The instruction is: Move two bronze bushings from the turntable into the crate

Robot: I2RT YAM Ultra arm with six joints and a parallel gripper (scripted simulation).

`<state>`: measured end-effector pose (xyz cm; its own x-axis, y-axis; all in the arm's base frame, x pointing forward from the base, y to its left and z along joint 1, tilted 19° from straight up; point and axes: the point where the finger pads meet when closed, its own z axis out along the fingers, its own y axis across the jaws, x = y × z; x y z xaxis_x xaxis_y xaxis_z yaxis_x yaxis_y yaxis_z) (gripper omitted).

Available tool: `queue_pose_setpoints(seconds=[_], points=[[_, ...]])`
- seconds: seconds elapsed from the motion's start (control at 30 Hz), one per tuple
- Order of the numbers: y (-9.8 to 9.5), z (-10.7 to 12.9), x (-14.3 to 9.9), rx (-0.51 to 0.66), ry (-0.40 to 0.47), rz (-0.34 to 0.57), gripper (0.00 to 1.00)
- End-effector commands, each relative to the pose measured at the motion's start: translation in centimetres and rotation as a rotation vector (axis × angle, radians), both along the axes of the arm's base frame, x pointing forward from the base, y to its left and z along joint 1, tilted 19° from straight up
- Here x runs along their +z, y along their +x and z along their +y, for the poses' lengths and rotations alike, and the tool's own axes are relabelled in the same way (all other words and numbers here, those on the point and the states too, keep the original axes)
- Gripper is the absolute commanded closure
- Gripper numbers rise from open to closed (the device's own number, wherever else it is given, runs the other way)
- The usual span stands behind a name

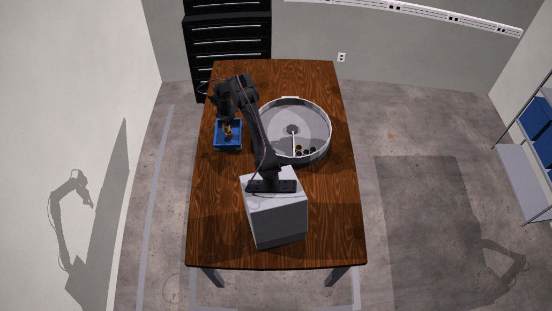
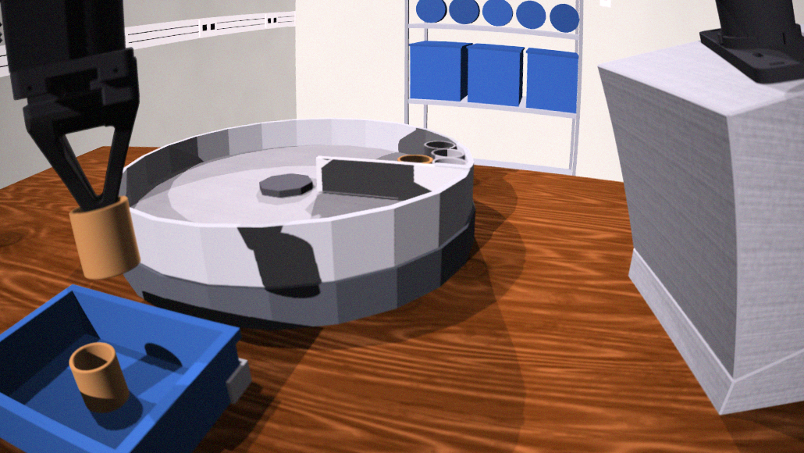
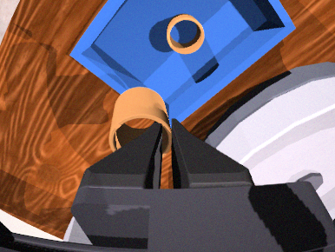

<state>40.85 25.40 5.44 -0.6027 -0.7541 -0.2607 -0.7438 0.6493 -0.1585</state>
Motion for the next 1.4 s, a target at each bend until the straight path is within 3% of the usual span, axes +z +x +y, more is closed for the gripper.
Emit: queue_pose_setpoints(seconds=[0.0, 0.13, 1.37], points=[[0.5, 1.1, 1.0, -0.001, 0.011, -0.022, 1.0], [0.6, 1.4, 2.6, 0.0, 0.03, -0.047, 1.0], [1.0, 1.2, 2.3, -0.008, 0.034, -0.051, 1.0]])
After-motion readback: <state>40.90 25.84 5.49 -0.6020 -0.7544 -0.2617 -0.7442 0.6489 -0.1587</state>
